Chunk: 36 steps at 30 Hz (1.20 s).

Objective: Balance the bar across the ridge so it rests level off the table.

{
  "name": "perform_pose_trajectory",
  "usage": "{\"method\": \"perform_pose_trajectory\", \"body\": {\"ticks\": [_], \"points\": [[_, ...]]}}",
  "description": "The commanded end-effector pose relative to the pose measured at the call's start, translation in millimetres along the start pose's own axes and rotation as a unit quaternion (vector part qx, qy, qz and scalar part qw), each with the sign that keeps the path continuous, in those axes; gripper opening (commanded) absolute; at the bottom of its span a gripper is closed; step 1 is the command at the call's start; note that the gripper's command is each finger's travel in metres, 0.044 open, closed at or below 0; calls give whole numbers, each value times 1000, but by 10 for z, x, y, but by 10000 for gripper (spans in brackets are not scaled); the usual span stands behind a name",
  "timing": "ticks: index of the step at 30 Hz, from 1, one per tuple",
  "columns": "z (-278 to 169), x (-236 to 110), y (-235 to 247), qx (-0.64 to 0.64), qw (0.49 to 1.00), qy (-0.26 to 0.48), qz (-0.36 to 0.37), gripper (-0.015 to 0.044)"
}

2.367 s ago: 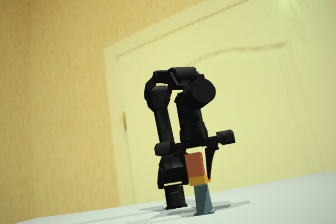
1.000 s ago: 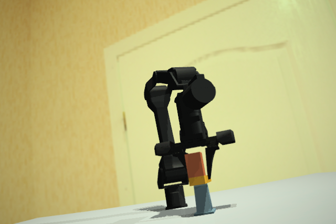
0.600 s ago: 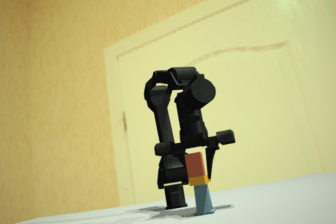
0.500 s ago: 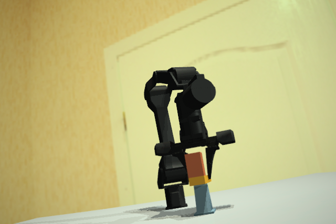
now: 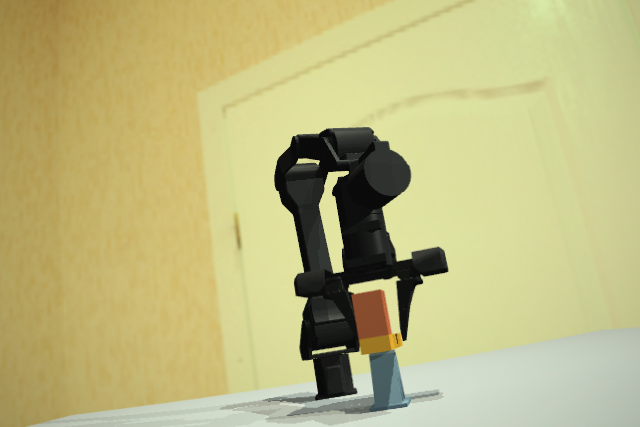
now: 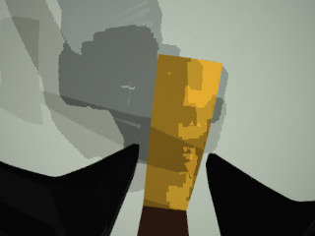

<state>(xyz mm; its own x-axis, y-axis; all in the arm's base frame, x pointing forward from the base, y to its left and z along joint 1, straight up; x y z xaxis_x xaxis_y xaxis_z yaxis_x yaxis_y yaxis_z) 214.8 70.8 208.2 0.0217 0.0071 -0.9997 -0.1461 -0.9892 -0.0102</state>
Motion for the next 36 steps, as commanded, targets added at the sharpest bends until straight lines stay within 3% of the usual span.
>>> {"method": "perform_pose_trajectory", "body": {"ticks": [1, 6, 10, 19, 36], "points": [[0, 0, 0, 0, 1000, 0, 0, 316], [0, 0, 0, 0, 1000, 0, 0, 440], [-12, -71, -6, 0, 1000, 0, 0, 440], [-3, -982, -1, 0, 1000, 0, 0, 440], [0, -999, 0, 0, 1000, 0, 0, 440]]}}
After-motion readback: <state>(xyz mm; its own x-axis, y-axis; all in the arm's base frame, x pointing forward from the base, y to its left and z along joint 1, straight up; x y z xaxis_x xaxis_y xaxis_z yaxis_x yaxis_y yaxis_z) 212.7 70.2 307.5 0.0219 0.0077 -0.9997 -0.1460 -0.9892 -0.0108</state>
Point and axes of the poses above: the point midway between the two fingers, 35 mm back from their tips, its own x axis out along the fingers, its own y axis across the jaws, z = x × y, the point moved 10 cm from there along -x, back along the fingers, and after that the axes turned 3 degrees about -x, right-handed, at the moved point
